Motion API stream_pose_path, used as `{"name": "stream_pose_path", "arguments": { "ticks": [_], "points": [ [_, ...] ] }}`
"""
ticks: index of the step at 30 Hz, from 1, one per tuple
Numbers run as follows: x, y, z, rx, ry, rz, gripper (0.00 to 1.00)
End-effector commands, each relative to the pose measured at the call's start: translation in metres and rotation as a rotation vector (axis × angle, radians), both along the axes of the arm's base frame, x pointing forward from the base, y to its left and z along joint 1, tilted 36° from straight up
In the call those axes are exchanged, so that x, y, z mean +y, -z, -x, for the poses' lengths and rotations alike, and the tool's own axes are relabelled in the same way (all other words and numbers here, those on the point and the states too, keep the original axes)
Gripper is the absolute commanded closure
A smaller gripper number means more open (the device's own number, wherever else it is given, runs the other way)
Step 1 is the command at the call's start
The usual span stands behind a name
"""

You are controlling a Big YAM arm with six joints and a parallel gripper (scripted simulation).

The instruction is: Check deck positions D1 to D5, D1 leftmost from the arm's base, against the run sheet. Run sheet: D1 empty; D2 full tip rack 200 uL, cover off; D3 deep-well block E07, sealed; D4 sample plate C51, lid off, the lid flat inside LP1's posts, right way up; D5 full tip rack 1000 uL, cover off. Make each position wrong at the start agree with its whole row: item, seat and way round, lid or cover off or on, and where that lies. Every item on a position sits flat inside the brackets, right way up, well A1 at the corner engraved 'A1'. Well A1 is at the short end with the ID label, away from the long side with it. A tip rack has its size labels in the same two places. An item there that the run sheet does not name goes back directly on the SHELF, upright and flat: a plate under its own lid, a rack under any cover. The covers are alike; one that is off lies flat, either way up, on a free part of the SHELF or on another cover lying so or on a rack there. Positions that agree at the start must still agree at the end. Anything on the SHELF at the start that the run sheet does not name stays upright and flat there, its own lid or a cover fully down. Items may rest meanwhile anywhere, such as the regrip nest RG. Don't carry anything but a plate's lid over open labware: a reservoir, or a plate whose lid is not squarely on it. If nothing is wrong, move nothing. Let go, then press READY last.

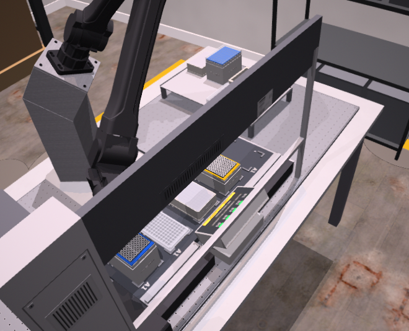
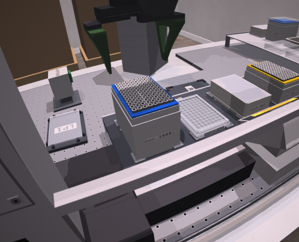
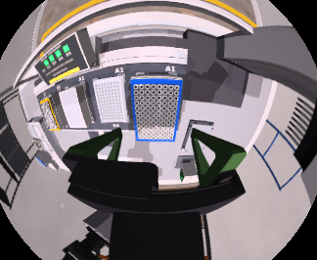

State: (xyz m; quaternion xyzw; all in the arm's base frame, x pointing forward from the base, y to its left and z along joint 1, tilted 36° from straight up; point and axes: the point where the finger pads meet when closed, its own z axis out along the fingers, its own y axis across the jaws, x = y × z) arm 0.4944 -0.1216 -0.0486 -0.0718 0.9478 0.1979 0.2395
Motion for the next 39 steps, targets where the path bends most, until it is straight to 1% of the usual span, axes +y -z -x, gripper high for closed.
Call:
{"name": "stream_pose_path", "arguments": {
  "ticks": [1,21,22,24,26,28,39],
  "points": [
    [-0.006,-0.008,-0.008,-0.018,0.016,0.005,0.0],
    [-0.006,-0.008,-0.008,-0.018,0.016,0.005,0.0],
    [0.008,-0.015,-0.007,-0.028,0.008,0.009,0.0],
    [0.017,-0.018,-0.005,-0.028,0.008,0.008,0.0],
    [0.027,-0.021,-0.002,-0.028,0.008,0.007,0.0],
    [0.027,-0.021,-0.002,-0.028,0.008,0.007,0.0],
    [0.077,-0.039,0.011,-0.029,0.008,0.003,0.0]
  ]
}}
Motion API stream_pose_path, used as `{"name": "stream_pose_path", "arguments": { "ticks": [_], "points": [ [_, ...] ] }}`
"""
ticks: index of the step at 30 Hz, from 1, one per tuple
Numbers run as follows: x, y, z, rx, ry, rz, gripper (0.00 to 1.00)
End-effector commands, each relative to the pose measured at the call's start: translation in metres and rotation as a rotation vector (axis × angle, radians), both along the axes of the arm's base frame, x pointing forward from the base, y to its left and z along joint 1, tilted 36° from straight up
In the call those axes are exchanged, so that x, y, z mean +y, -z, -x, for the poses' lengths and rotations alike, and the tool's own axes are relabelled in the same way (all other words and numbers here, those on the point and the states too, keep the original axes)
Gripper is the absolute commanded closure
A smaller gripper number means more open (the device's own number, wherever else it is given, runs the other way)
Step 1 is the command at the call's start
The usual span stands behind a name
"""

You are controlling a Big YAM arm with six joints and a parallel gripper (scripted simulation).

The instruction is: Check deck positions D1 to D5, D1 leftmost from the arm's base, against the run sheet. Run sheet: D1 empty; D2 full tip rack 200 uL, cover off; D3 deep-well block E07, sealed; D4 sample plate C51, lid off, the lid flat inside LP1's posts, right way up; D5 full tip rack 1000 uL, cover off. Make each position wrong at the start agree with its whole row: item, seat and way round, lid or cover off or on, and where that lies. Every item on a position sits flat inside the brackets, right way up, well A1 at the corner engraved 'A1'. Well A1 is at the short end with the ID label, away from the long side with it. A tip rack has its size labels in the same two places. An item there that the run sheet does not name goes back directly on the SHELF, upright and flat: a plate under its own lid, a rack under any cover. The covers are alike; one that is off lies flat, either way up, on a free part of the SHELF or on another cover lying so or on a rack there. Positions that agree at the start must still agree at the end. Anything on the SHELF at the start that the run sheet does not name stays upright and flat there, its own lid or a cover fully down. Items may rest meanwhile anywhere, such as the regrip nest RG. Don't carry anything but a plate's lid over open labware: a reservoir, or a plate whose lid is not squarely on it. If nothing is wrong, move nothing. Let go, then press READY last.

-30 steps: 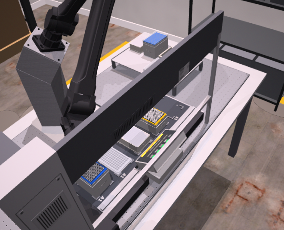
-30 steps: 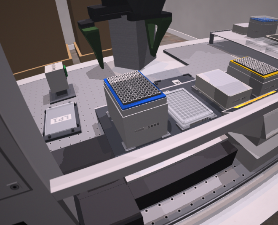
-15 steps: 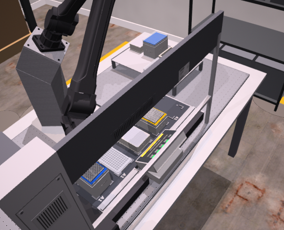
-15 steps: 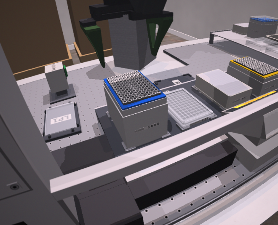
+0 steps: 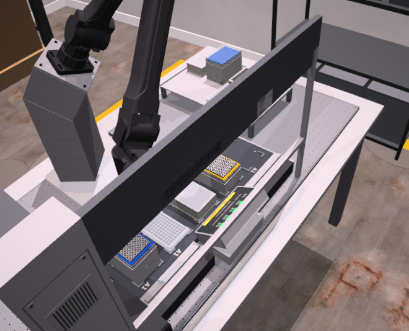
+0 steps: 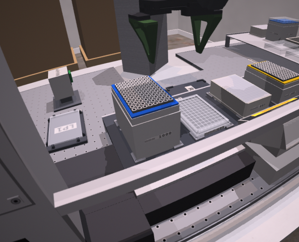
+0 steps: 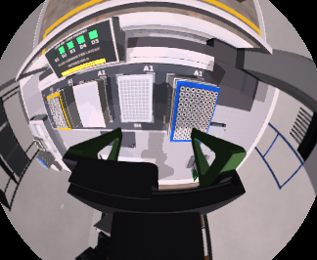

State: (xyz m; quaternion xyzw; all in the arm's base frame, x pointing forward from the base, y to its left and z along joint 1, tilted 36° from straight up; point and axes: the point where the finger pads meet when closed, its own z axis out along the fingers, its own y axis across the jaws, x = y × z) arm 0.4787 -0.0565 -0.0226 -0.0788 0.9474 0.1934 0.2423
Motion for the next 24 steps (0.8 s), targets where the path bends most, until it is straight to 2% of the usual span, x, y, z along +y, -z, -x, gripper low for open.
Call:
{"name": "stream_pose_path", "arguments": {
  "ticks": [1,4,6,7,8,11,13,24],
  "points": [
    [0.017,-0.015,-0.004,-0.02,0.019,-0.009,0.0],
    [0.031,-0.02,0.0,-0.02,0.019,-0.01,0.0],
    [0.031,-0.02,0.0,-0.02,0.019,-0.01,0.0],
    [0.036,-0.013,0.004,-0.002,0.019,-0.014,0.0],
    [0.04,-0.023,0.002,-0.02,0.019,-0.011,0.0],
    [0.053,-0.028,0.006,-0.02,0.019,-0.012,0.0],
    [0.046,-0.023,0.004,-0.008,0.024,-0.013,0.0],
    [0.046,-0.023,0.004,-0.008,0.024,-0.013,0.0]
  ]
}}
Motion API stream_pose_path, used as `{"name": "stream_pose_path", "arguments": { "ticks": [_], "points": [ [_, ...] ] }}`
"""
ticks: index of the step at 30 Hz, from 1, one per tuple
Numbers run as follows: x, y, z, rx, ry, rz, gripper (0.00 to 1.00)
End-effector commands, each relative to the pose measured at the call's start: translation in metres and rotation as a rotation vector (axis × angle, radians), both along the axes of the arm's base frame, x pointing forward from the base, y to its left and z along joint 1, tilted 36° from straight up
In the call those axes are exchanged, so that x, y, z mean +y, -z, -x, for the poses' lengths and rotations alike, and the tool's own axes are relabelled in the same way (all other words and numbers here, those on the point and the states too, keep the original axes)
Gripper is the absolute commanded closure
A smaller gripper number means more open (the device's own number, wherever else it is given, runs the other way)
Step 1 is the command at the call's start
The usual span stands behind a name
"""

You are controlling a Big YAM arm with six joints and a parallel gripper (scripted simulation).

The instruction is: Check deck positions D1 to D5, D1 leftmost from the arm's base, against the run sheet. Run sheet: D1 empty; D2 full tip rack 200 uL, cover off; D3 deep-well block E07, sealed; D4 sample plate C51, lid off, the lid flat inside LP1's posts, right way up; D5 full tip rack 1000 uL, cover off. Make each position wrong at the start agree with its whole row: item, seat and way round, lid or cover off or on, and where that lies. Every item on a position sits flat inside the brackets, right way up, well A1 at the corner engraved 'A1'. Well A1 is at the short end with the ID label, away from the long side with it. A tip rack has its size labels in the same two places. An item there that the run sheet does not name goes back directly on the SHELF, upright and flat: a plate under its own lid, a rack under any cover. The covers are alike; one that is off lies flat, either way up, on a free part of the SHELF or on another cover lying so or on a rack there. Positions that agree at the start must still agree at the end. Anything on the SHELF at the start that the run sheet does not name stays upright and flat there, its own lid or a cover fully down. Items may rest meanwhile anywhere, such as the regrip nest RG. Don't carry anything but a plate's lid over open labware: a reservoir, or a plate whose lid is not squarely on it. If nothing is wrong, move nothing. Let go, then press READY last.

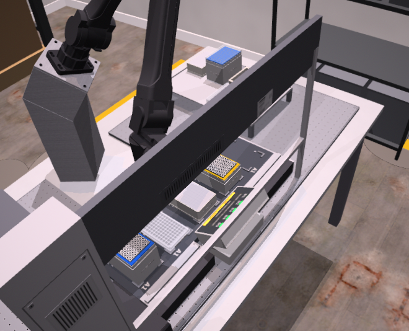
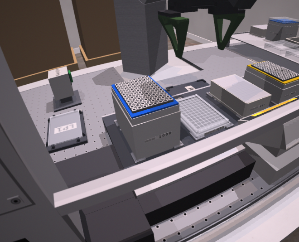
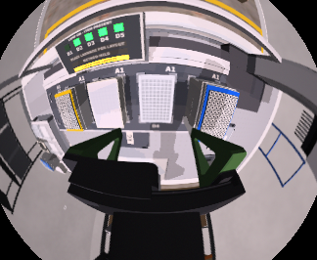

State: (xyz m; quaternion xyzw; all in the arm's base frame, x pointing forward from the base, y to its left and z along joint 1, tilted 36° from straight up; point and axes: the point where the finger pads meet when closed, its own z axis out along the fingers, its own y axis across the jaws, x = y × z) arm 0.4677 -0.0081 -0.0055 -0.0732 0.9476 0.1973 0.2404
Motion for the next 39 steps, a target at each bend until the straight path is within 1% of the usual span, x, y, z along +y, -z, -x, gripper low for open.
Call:
{"name": "stream_pose_path", "arguments": {
  "ticks": [1,22,23,31,33,34,35,36,39],
  "points": [
    [-0.003,-0.006,-0.007,-0.015,0.016,-0.003,0.0],
    [-0.003,-0.006,-0.007,-0.015,0.016,-0.003,0.0],
    [0.009,-0.013,-0.004,-0.027,0.011,-0.002,0.0],
    [0.046,-0.026,0.005,-0.027,0.011,-0.006,0.0],
    [0.046,-0.026,0.005,-0.027,0.011,-0.006,0.0],
    [0.051,-0.018,0.007,-0.005,0.011,-0.008,0.0],
    [0.055,-0.027,0.009,-0.021,0.011,-0.007,0.0],
    [0.06,-0.031,0.009,-0.027,0.011,-0.007,0.0],
    [0.074,-0.037,0.013,-0.028,0.011,-0.008,0.0]
  ]
}}
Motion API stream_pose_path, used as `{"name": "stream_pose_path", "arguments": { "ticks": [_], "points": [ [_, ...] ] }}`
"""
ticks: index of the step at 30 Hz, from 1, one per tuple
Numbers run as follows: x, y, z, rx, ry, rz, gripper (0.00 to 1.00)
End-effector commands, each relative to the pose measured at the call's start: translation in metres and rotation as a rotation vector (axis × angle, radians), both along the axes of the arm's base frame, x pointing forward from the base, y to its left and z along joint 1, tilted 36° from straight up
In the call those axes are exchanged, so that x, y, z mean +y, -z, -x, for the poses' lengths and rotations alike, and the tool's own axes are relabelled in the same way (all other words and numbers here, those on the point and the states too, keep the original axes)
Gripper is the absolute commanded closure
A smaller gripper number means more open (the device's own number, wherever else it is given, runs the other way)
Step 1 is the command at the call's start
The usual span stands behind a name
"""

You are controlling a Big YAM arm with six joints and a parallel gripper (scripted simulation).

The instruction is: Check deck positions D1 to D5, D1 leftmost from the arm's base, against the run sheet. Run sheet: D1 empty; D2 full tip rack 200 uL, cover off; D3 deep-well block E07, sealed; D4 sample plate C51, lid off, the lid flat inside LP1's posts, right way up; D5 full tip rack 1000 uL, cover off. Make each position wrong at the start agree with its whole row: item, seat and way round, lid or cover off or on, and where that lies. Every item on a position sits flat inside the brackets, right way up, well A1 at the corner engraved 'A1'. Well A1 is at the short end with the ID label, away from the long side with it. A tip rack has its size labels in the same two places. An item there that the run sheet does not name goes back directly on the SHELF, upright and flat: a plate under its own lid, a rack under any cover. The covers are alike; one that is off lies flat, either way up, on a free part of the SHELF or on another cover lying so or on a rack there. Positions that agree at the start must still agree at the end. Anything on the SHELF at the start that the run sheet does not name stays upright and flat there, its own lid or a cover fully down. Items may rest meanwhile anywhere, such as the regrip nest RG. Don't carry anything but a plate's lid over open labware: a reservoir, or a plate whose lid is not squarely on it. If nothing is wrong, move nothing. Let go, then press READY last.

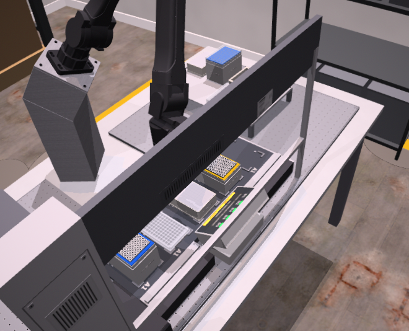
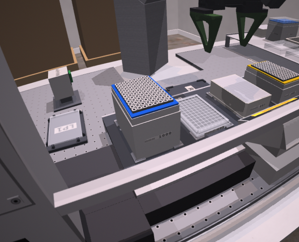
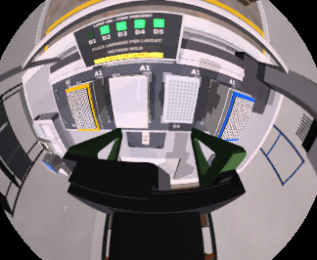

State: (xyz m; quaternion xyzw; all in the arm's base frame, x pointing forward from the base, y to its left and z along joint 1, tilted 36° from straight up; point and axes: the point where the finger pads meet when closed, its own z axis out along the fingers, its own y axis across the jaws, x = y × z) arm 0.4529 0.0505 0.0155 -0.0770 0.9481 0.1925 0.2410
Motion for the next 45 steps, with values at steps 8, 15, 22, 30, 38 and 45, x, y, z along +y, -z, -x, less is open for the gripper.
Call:
{"name": "stream_pose_path", "arguments": {
  "ticks": [8,15,22,30,38,45],
  "points": [
    [0.052,-0.029,0.008,-0.022,0.015,-0.023,0.0],
    [0.055,-0.029,0.006,-0.012,0.019,-0.02,0.0],
    [0.055,-0.029,0.006,-0.012,0.019,-0.02,0.0],
    [0.055,-0.029,0.006,-0.012,0.019,-0.02,0.0],
    [0.055,-0.029,0.006,-0.012,0.019,-0.02,0.0],
    [0.055,-0.029,0.006,-0.012,0.019,-0.02,0.0]
  ]
}}
